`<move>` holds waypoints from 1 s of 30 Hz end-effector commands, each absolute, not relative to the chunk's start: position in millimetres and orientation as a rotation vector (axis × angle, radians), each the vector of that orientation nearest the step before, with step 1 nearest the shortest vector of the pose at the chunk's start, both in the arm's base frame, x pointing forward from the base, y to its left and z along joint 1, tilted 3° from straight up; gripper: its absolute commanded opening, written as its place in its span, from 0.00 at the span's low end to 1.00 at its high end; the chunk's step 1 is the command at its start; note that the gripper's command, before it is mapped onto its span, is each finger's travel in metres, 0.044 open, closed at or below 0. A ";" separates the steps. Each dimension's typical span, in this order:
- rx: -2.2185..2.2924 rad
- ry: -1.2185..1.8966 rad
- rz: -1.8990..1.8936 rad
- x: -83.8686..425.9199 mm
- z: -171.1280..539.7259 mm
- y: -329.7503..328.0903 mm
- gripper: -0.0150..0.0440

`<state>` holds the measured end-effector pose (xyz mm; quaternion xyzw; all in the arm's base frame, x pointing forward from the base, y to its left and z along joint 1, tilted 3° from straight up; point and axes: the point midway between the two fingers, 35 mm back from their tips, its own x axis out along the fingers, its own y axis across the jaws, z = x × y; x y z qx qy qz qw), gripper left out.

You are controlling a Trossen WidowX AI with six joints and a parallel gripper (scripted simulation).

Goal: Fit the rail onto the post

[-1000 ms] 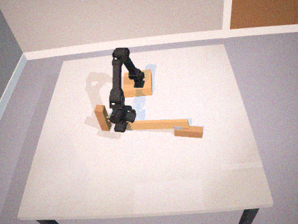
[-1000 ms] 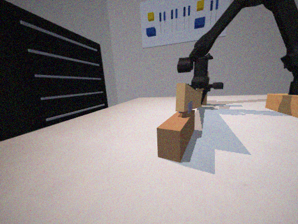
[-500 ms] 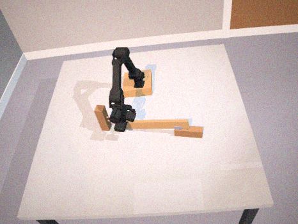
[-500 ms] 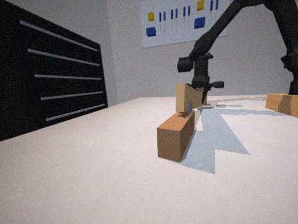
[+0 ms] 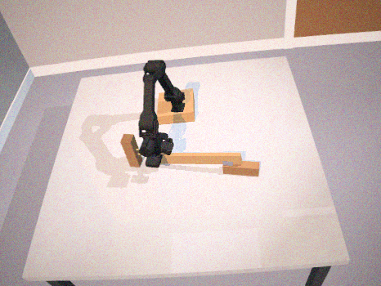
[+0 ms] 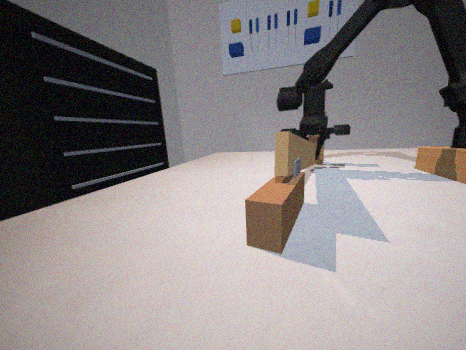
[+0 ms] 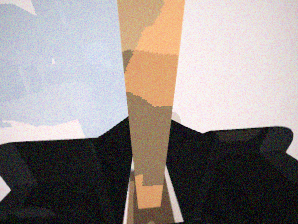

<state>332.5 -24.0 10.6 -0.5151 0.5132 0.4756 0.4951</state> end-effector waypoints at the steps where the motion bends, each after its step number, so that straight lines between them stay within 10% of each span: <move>1: -1.252 1.230 1.147 336.2 16.9 -22.6 0.25; 30: -1.252 1.230 1.147 337.0 31.5 -21.9 0.25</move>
